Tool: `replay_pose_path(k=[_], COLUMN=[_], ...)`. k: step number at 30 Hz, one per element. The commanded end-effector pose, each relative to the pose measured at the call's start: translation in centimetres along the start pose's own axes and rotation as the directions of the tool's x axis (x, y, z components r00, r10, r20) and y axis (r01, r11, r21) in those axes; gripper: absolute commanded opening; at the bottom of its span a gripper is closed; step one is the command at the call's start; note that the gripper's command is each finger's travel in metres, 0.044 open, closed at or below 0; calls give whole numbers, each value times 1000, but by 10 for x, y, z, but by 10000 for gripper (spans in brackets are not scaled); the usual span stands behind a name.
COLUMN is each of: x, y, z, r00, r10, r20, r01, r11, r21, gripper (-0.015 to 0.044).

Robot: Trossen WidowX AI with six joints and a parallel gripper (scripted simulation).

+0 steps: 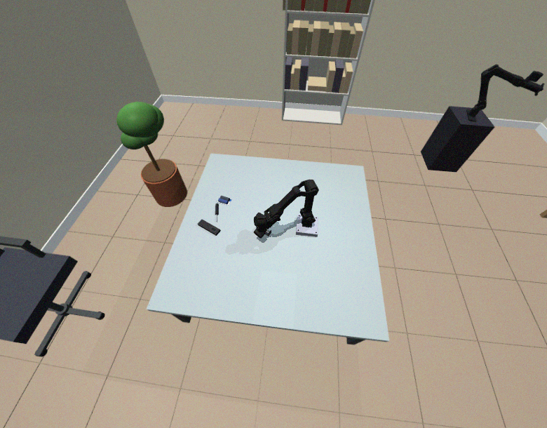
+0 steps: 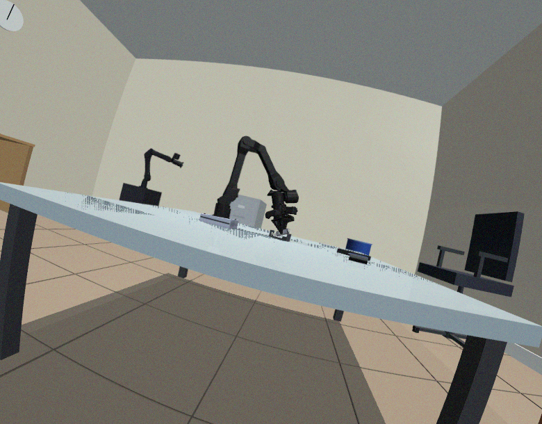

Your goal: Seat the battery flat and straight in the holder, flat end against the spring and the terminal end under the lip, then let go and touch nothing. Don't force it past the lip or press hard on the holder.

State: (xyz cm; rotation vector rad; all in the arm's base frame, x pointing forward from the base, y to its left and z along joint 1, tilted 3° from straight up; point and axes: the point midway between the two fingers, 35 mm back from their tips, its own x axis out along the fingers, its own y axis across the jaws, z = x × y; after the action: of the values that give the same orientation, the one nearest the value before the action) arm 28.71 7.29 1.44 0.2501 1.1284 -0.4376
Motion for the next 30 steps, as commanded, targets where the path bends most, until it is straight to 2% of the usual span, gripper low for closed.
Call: replay_pose_path(k=[1, 7, 30], x=[0, 1, -5], y=[-1, -1, -1], z=[-1, -3, -24], r00=[999, 998, 998], r10=[-3, -4, -2], r20=[33, 69, 70], r01=[3, 3, 1], r11=[1000, 1000, 1000], r21=[7, 12, 12], gripper=[84, 84, 84])
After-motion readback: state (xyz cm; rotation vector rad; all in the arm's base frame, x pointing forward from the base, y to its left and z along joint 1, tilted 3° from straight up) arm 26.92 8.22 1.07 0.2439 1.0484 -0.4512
